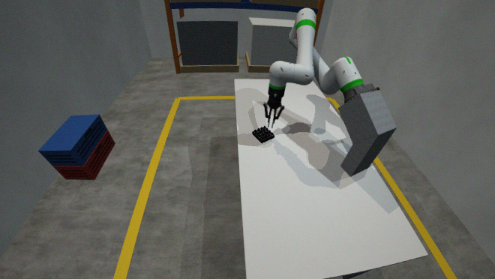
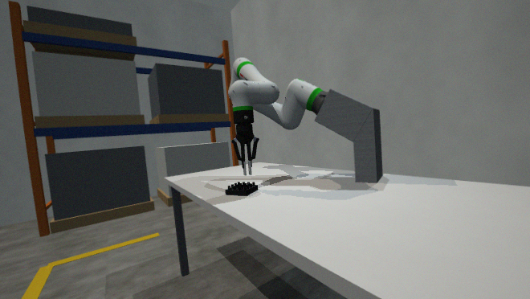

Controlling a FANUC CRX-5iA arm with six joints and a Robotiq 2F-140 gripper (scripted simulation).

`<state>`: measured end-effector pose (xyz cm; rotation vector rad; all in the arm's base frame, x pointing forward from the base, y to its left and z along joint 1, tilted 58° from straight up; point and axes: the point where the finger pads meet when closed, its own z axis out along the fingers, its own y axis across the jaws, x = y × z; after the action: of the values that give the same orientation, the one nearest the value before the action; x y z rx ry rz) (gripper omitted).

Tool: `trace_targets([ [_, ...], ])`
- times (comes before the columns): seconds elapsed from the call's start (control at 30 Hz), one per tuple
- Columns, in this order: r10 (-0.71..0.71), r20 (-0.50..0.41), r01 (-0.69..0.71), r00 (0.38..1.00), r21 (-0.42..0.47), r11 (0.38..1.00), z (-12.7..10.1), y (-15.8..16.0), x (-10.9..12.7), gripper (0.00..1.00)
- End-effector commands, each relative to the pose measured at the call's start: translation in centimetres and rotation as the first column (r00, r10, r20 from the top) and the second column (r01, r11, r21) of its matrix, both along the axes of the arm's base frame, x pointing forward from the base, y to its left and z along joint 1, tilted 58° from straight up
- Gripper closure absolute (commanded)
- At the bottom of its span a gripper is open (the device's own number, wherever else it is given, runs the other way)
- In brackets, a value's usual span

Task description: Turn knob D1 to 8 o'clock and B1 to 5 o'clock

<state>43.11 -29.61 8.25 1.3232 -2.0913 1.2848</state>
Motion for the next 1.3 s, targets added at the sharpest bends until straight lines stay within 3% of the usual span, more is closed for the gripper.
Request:
trace_targets([
  [0.0,0.075,-0.135,-0.077,0.988,-0.01,0.997,0.06,0.1,0.0,0.88],
  [0.2,0.16,-0.279,-0.172,0.947,-0.019,0.985,0.11,0.19,-0.02,0.88],
  [0.27,0.16,-0.279,-0.172,0.947,-0.019,0.985,0.11,0.19,-0.02,0.88],
  [0.3,0.199,-0.347,-0.218,0.917,-0.018,0.976,0.14,0.24,-0.03,0.88],
  [0.57,0.286,-0.513,-0.334,0.809,0.0,0.943,0.21,0.36,-0.05,0.88],
  [0.77,0.341,-0.631,-0.418,0.697,0.029,0.908,0.26,0.45,-0.07,0.88],
  [0.83,0.341,-0.631,-0.418,0.697,0.029,0.908,0.26,0.45,-0.07,0.88],
  [0.87,0.363,-0.683,-0.456,0.634,0.048,0.888,0.29,0.49,-0.08,0.88],
  [1.27,0.412,-0.842,-0.582,0.349,0.149,0.799,0.39,0.67,-0.11,0.88],
])
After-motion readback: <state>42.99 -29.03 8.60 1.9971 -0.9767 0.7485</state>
